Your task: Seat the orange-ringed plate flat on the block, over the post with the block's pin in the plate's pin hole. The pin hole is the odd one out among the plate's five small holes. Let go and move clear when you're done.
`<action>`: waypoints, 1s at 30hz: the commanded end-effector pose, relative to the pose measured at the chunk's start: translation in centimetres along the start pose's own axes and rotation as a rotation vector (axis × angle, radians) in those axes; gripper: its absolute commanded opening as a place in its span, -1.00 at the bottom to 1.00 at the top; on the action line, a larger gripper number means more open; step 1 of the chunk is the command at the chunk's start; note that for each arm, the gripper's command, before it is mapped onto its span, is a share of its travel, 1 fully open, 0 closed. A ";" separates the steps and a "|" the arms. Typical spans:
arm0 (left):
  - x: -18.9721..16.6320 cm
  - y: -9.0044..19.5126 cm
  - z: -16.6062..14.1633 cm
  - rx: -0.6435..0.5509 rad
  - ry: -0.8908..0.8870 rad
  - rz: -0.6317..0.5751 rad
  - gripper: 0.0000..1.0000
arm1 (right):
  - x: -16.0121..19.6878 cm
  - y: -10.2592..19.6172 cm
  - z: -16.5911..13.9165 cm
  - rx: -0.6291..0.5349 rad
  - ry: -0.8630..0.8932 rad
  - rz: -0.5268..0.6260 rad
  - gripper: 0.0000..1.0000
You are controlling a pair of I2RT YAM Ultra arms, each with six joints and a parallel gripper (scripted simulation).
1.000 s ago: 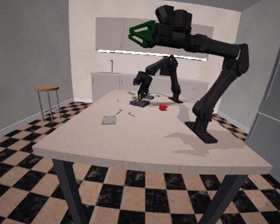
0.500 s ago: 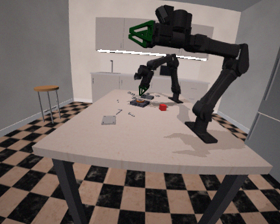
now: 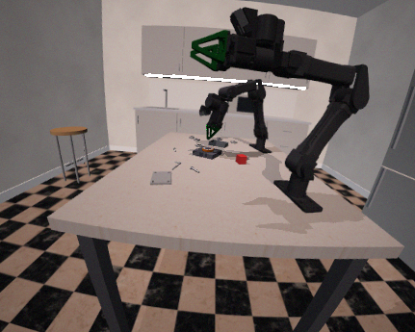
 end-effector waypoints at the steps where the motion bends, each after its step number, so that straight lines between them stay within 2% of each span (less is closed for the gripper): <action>1: -0.1 0.5 2.4 -0.062 -0.007 0.001 0.54 | 0.4 1.3 1.2 -0.042 -0.016 0.019 0.56; 2: -0.1 0.5 2.4 -0.062 -0.007 0.001 0.54 | 0.4 1.2 1.2 -0.041 -0.015 0.018 0.56; 3: -0.1 0.5 2.3 -0.060 -0.007 0.001 0.54 | 0.2 3.3 3.0 -0.110 -0.034 0.078 0.56; 4: -0.1 0.5 2.3 -0.059 -0.007 0.001 0.54 | -0.6 1.6 1.8 -0.076 -0.006 0.050 0.56; 5: -0.1 0.4 2.2 -0.057 -0.008 0.001 0.54 | -0.1 2.2 2.2 -0.091 0.004 0.093 0.56; 7: -0.1 0.4 2.2 -0.057 -0.008 0.001 0.54 | -0.1 2.2 2.2 -0.091 0.004 0.093 0.56; 8: 0.0 0.2 1.3 -0.033 -0.005 0.002 0.54 | 0.2 3.0 2.9 -0.120 0.012 0.128 0.56; 9: -0.1 0.4 2.1 -0.052 -0.008 0.001 0.54 | 0.0 3.2 3.2 -0.138 0.027 0.148 0.56; 14: -0.1 0.2 1.6 -0.031 -0.008 0.001 0.54 | -0.8 7.4 6.5 -0.336 0.109 0.308 0.56; 19: -0.2 0.0 1.6 -0.032 -0.008 0.000 0.54 | -2.8 11.7 8.6 -0.527 0.173 0.388 0.56; 22: -0.2 0.2 1.6 -0.033 -0.008 -0.001 0.54 | -4.4 14.6 9.6 -0.663 0.208 0.423 0.56; 24: -0.2 0.2 1.6 -0.033 -0.008 -0.001 0.54 | -4.4 14.6 9.6 -0.663 0.208 0.423 0.56; 30: -0.3 0.1 1.8 -0.047 -0.008 -0.005 0.54 | -7.8 20.5 10.3 -0.955 0.287 0.456 0.56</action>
Point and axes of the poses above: on each arm, the point where the finger pads meet when closed, its own y axis back along the fingers, its own x axis across the jaws, z = x × y, the point moved 3 cm from there along y, back along the fingers, and after that the axes turned 2 degrees about y, right-handed, at the moved point
